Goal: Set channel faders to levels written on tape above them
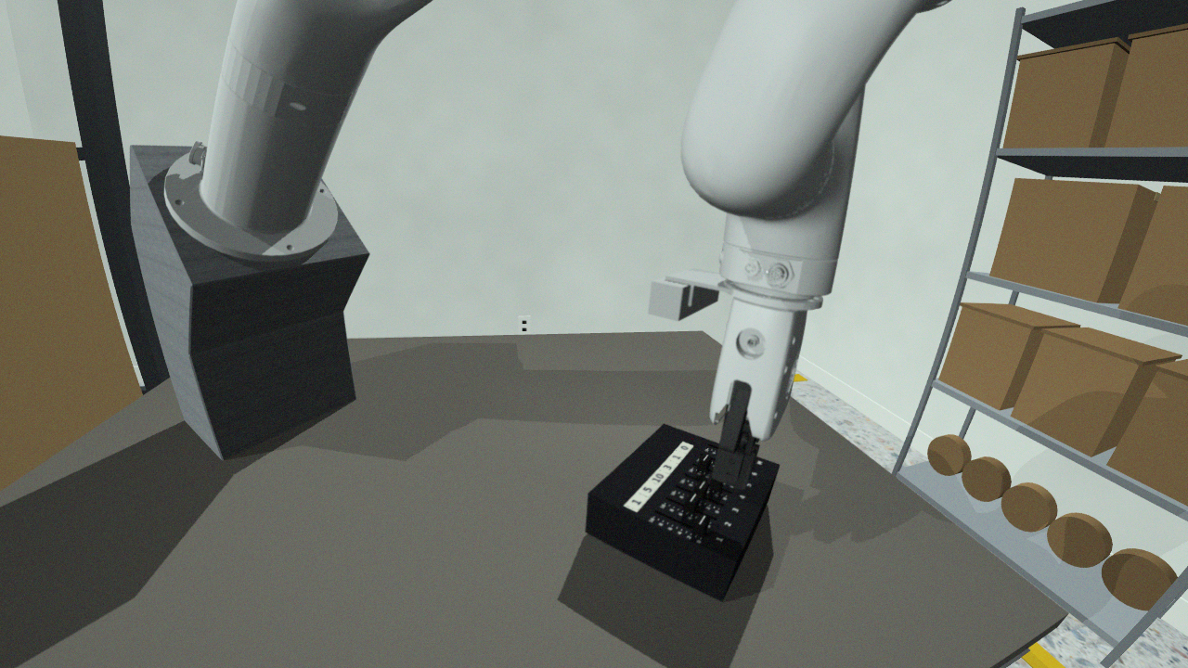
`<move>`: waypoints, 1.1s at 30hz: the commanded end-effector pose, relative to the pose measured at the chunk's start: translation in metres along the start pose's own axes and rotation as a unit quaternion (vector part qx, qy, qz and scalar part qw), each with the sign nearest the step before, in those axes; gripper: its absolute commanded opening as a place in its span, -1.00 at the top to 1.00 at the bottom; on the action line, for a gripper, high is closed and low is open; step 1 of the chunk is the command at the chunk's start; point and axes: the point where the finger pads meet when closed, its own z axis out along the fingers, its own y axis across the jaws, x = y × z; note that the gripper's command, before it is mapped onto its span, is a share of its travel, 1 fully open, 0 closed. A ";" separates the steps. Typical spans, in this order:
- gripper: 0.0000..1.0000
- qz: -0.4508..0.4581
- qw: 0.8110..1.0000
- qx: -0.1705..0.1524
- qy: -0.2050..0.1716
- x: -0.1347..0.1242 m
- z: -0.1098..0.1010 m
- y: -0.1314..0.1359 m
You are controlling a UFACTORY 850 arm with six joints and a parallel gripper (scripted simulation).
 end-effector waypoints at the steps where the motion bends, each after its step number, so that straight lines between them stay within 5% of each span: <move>1: 1.00 0.000 1.000 0.000 0.000 -0.001 0.004 0.000; 33: 1.00 0.000 1.000 0.000 0.000 -0.001 0.014 0.001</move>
